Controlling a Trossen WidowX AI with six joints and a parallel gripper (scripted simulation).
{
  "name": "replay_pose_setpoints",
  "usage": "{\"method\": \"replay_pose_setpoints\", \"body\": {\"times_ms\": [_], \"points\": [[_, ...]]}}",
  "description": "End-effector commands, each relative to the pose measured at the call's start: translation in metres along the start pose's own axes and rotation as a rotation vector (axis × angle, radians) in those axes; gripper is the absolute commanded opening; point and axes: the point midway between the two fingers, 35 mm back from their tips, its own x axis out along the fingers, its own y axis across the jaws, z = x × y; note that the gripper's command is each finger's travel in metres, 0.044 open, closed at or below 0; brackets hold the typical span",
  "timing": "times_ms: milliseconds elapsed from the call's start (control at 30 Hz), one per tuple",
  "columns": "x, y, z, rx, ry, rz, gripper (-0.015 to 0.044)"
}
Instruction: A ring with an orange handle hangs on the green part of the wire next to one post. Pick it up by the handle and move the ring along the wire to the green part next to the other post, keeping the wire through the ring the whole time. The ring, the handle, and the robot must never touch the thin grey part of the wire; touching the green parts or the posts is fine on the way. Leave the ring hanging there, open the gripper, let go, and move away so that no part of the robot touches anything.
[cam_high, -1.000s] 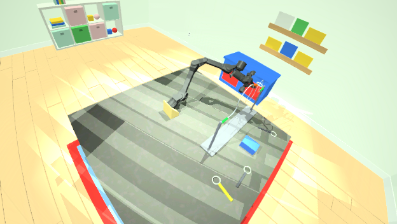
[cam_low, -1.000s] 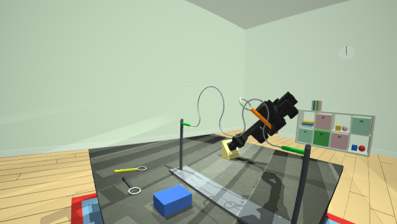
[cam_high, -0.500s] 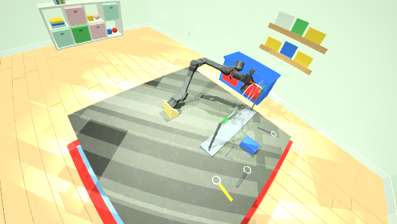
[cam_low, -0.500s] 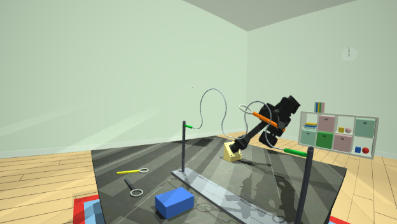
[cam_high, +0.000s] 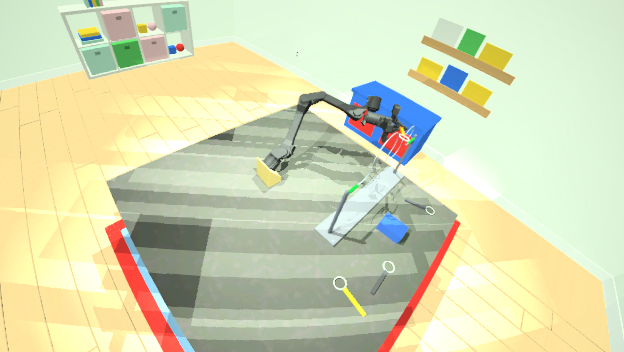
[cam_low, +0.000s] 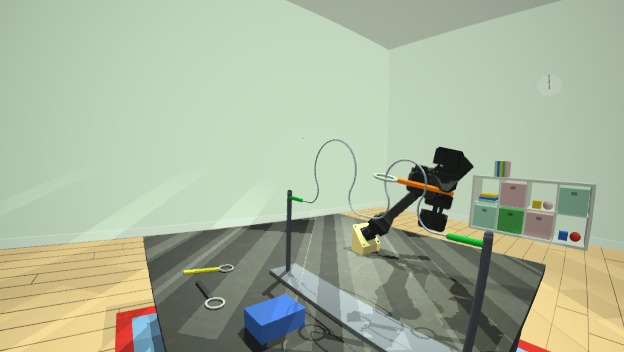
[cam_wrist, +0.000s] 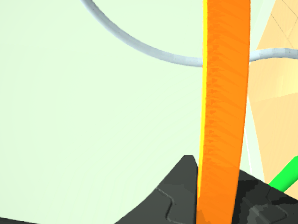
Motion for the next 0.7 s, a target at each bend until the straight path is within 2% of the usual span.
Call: {"method": "replay_pose_setpoints", "body": {"times_ms": [0,667], "points": [[0.0,0.006,0.0,0.071,-0.009,0.045,-0.015],[-0.001,0.026,0.004,0.399,-0.046,0.239,-0.015]]}}
